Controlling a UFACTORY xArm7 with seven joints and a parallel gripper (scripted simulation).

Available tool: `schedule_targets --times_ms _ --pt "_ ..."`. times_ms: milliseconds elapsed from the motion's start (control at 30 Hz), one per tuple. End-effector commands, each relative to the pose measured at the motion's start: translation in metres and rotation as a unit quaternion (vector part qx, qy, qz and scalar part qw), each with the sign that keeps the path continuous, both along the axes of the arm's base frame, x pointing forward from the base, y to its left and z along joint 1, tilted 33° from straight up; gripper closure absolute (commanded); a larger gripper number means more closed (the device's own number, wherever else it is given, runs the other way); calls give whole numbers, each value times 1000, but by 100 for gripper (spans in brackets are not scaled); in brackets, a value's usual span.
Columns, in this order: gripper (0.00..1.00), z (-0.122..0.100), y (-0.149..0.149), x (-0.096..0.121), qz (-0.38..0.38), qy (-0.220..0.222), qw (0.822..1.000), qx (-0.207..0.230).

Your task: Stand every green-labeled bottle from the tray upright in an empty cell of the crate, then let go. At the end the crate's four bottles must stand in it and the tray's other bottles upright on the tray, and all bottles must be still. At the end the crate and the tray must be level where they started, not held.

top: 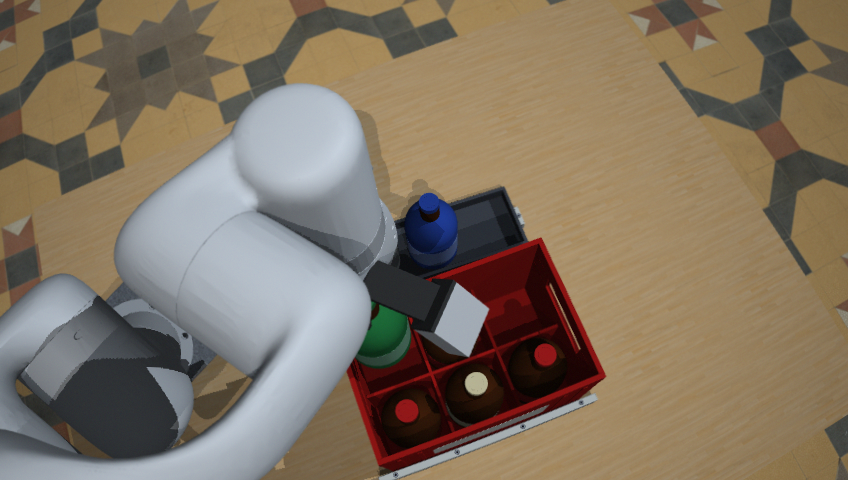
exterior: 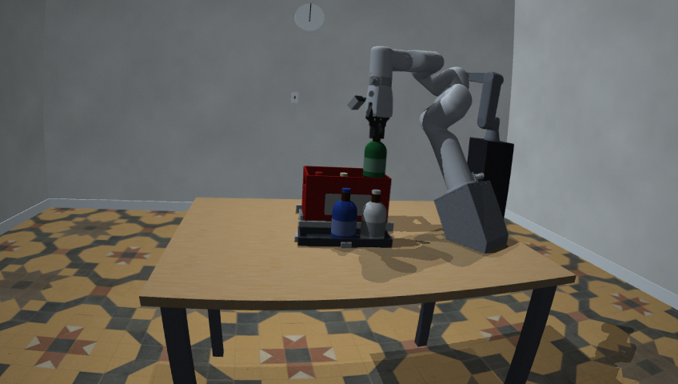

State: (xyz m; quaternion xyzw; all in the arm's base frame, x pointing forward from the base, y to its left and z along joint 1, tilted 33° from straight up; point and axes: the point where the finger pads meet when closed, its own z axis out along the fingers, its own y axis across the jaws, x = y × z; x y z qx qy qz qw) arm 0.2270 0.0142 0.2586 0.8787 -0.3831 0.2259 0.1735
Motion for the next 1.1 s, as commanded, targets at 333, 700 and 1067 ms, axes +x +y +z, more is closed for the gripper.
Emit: schedule_targets --times_ms 333,700,1067 --pt "100 -10 -6 4 1 -2 1000 0" --pt "100 -15 -9 6 1 -2 1000 0" --pt "100 -16 -9 6 1 -2 1000 0"
